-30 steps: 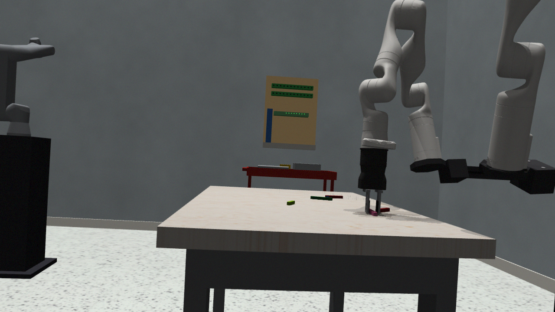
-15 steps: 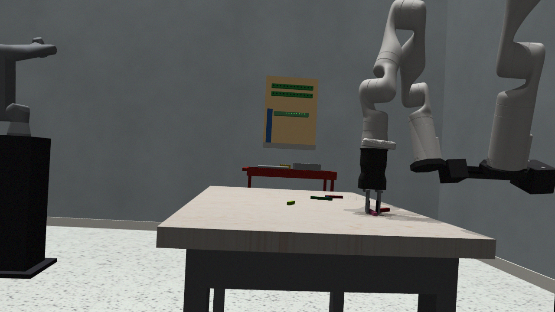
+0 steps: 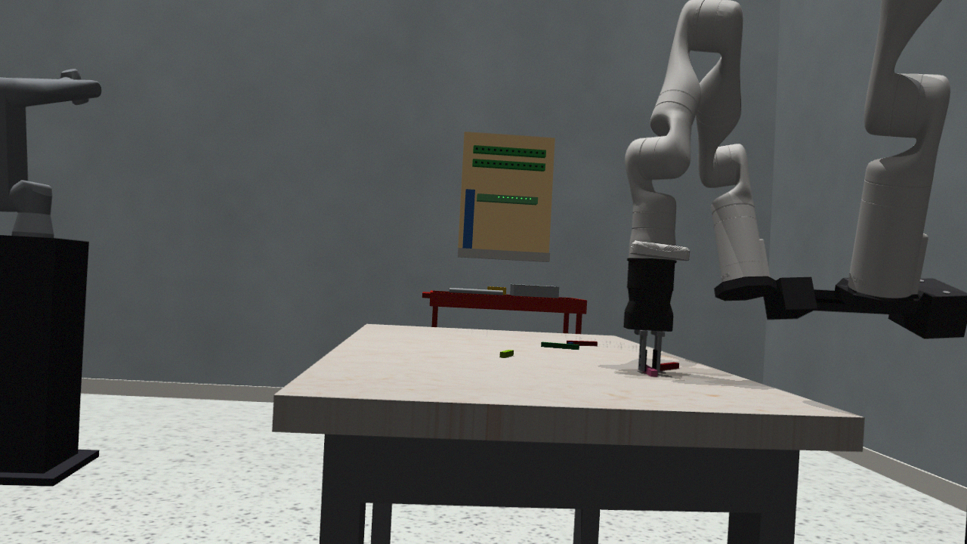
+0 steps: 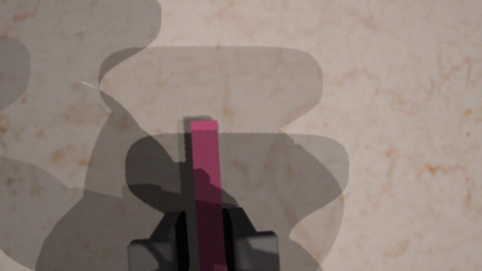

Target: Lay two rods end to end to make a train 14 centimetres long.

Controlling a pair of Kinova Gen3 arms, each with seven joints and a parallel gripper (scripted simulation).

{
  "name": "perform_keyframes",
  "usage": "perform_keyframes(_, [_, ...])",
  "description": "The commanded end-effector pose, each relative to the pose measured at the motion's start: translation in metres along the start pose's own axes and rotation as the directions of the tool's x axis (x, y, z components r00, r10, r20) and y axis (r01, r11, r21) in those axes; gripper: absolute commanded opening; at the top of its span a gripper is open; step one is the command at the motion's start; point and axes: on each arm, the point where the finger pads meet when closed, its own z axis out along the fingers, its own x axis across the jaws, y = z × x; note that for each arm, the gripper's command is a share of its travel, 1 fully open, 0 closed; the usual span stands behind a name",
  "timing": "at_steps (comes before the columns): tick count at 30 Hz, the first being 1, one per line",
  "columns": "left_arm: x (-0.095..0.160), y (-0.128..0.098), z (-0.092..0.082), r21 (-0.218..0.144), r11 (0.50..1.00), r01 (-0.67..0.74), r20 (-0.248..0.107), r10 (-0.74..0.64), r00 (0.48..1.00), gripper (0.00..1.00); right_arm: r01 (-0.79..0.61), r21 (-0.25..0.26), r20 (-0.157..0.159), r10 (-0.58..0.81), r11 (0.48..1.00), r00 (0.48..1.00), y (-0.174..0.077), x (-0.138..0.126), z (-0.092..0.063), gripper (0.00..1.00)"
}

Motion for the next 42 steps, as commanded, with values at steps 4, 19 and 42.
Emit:
perform_keyframes(4, [-0.001,0.001,0.0,-0.001,1.0,-0.002,0.004,0.002,1.0,1.0,-0.009,0.012,0.0,0.009,1.0,1.0,-0.005,0.001,-0.001,0.24])
perform_keyframes(19, [-0.001,0.001,0.0,-0.001,1.0,-0.002,0.004,0.002,1.0,1.0,-0.009,0.012,0.0,0.009,1.0,1.0,-0.005,0.001,-0.001,0.24])
perform_keyframes(42, [-0.001,0.001,0.0,-0.001,1.0,-0.002,0.004,0.002,1.0,1.0,-0.01,-0.004,0.01,0.01,1.0,1.0,0.002,-0.003,-0.028,0.24])
